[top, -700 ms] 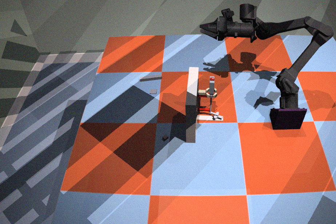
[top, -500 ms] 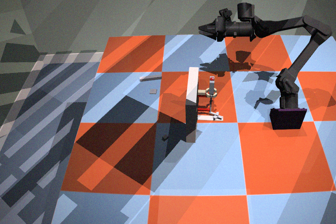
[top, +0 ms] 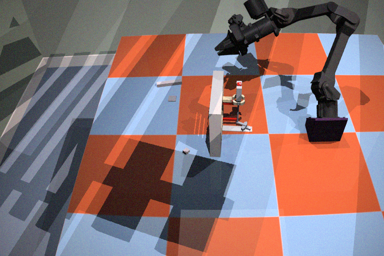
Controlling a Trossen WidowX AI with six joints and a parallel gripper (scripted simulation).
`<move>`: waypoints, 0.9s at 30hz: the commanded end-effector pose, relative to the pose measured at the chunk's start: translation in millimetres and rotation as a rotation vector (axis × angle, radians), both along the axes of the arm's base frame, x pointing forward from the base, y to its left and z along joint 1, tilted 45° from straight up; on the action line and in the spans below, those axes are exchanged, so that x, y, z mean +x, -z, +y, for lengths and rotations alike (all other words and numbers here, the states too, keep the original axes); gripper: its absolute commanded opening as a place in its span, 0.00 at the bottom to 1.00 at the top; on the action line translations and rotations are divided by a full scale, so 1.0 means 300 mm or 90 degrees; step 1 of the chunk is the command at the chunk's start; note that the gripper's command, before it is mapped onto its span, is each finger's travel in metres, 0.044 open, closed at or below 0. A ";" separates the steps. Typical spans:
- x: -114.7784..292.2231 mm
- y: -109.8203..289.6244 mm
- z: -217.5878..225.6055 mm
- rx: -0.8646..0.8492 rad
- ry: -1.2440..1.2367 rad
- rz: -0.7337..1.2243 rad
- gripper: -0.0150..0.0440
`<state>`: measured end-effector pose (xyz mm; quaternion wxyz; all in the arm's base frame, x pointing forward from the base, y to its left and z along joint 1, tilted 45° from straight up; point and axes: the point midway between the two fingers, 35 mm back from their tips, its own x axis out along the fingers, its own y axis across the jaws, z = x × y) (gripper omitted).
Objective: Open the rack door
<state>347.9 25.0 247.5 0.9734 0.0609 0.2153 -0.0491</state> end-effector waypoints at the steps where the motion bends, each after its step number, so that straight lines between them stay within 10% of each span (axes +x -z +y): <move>1: 0.009 0.068 0.025 0.001 0.020 0.077 0.75; 27: -0.096 0.310 0.172 -0.193 0.156 0.445 0.75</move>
